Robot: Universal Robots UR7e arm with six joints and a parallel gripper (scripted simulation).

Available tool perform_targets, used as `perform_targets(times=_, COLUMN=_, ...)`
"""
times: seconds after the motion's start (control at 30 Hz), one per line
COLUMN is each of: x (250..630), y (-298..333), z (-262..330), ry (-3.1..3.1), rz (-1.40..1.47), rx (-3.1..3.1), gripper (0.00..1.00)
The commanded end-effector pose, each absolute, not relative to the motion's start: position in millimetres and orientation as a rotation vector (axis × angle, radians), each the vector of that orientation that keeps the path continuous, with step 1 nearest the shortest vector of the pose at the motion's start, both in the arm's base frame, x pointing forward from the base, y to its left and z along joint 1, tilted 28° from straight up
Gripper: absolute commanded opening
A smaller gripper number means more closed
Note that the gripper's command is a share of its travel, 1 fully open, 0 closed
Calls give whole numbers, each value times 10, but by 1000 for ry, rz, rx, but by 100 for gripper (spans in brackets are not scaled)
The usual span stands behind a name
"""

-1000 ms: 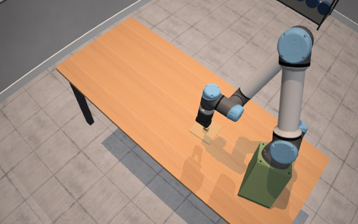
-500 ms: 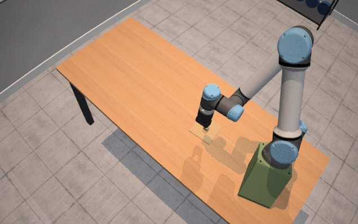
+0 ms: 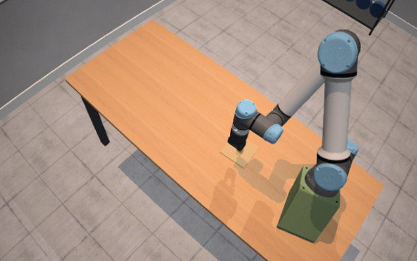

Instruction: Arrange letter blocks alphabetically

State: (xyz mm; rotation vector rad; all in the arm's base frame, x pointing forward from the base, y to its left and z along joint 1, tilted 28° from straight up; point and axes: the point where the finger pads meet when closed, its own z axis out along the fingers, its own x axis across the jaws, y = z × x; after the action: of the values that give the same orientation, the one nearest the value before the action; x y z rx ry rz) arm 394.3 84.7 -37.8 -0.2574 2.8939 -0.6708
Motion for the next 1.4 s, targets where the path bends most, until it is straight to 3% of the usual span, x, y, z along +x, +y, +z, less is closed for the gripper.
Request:
perform_targets(times=0.0, x=3951, y=791, z=-489, ry=2897, rz=-671, rx=-257, gripper=49)
perform_targets(times=0.5, x=4102, y=552, z=-1003, ry=2891, rz=-668, rx=-255, gripper=49)
perform_targets(times=1.37, x=4119, y=497, z=-1126, ry=2891, rz=-669, rx=-257, gripper=49)
